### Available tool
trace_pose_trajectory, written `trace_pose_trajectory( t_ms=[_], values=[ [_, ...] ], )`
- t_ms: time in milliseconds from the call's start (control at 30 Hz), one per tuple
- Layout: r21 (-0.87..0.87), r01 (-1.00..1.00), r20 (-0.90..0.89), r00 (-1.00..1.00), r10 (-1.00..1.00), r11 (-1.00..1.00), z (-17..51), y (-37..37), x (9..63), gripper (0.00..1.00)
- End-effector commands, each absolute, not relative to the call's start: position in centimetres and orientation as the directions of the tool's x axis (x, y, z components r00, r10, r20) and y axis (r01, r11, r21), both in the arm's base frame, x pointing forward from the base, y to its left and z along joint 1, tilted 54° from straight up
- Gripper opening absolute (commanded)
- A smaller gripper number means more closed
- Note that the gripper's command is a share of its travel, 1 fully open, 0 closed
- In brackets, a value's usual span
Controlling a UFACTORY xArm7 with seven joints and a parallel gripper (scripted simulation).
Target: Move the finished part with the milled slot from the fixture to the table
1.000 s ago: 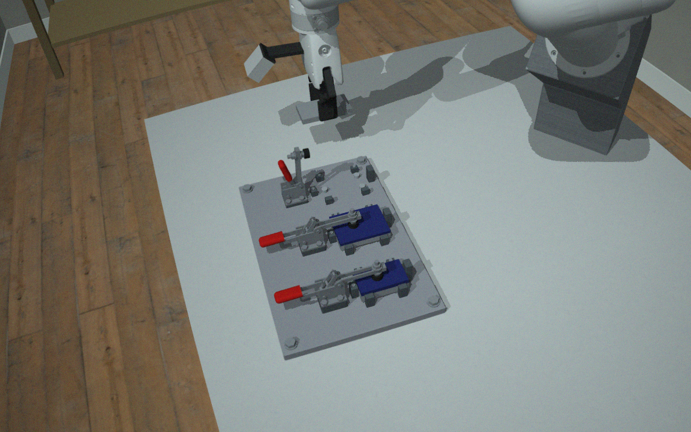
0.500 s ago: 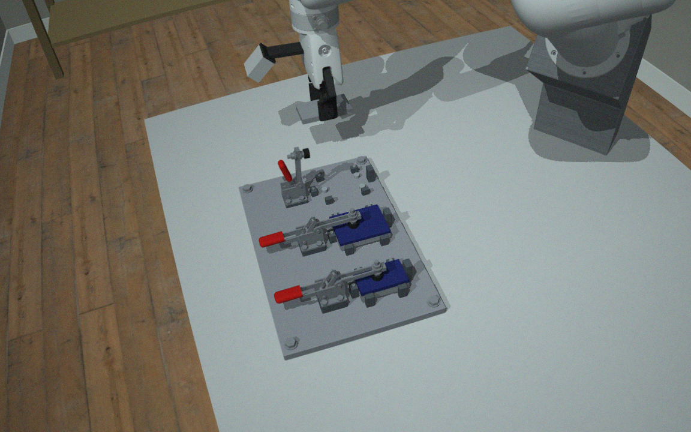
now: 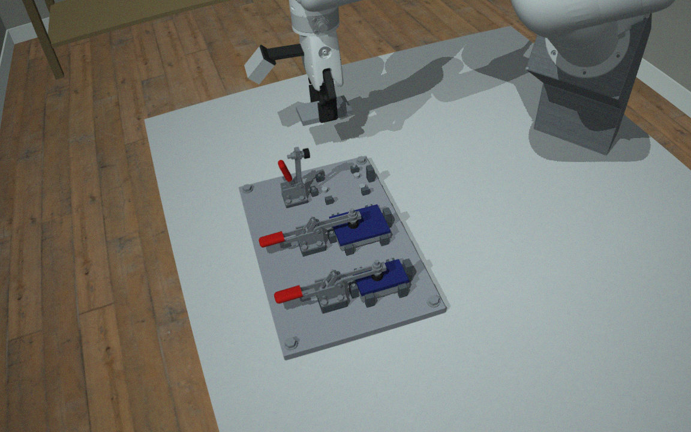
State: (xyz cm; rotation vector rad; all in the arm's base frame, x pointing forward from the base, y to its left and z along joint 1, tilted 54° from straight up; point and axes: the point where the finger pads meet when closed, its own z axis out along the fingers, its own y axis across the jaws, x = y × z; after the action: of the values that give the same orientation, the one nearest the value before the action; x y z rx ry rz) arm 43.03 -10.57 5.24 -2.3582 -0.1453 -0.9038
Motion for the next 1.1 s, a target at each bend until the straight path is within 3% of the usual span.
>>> trace_pose_trajectory(
  t_ms=[0, 1067],
  values=[
    [-0.497, 0.301, 0.639, 0.761, -0.109, -0.814, 4.9, -10.4, 43.4, 0.00],
    [-0.497, 0.301, 0.639, 0.761, -0.109, -0.814, 1.2, -6.9, 47.0, 0.00]
  ],
)
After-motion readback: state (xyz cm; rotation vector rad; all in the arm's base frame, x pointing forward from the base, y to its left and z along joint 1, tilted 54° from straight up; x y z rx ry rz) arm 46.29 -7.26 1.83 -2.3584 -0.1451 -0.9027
